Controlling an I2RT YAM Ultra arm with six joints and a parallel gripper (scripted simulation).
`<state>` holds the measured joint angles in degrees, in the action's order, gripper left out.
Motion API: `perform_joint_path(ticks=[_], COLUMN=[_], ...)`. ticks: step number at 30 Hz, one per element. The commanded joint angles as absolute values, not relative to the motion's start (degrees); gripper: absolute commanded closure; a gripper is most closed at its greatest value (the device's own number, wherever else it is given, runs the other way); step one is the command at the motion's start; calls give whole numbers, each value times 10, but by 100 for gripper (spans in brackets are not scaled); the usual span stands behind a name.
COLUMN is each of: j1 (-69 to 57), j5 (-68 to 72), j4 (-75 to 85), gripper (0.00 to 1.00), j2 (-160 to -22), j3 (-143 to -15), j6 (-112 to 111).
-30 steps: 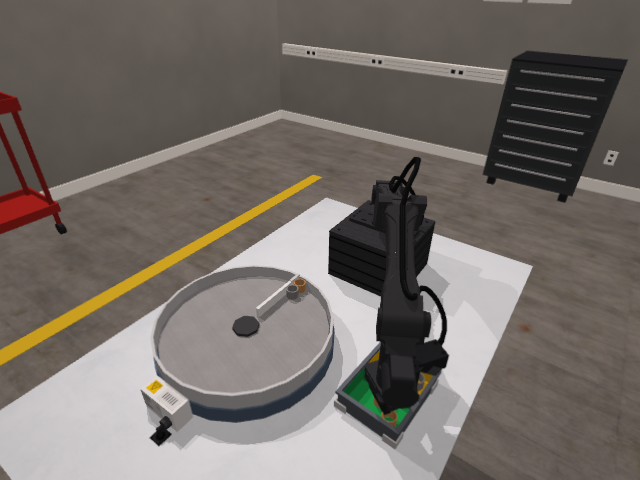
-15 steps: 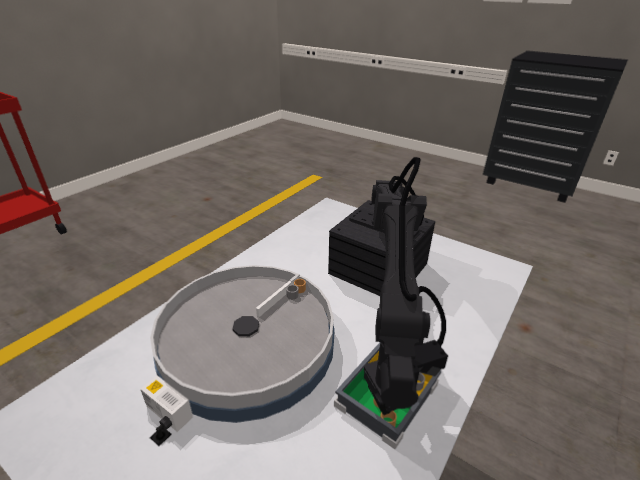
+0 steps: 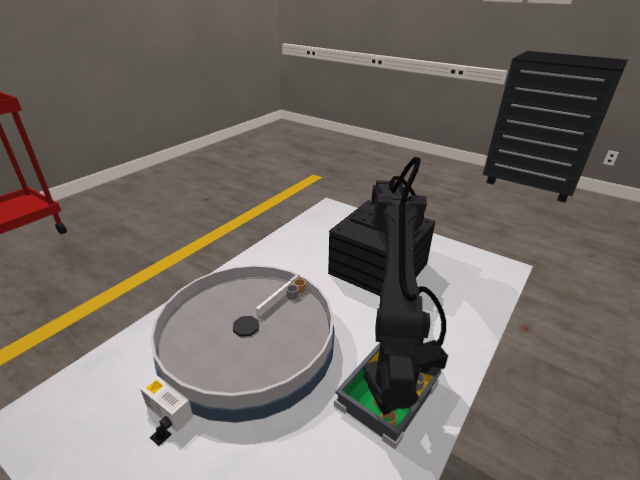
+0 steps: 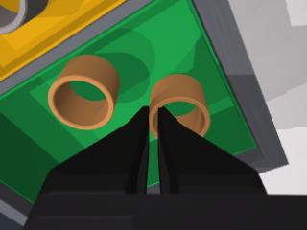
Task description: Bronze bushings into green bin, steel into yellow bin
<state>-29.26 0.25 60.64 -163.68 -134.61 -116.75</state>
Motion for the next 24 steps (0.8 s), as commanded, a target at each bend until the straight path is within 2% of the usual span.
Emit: perform_joint_path(ticks=[1, 24], j1=[-289, -292], j5=[4, 4], j4=[612, 615], gripper=[100, 100], j2=[-1623, -1619], j3=[-1338, -1335], j6=[-1171, -1169])
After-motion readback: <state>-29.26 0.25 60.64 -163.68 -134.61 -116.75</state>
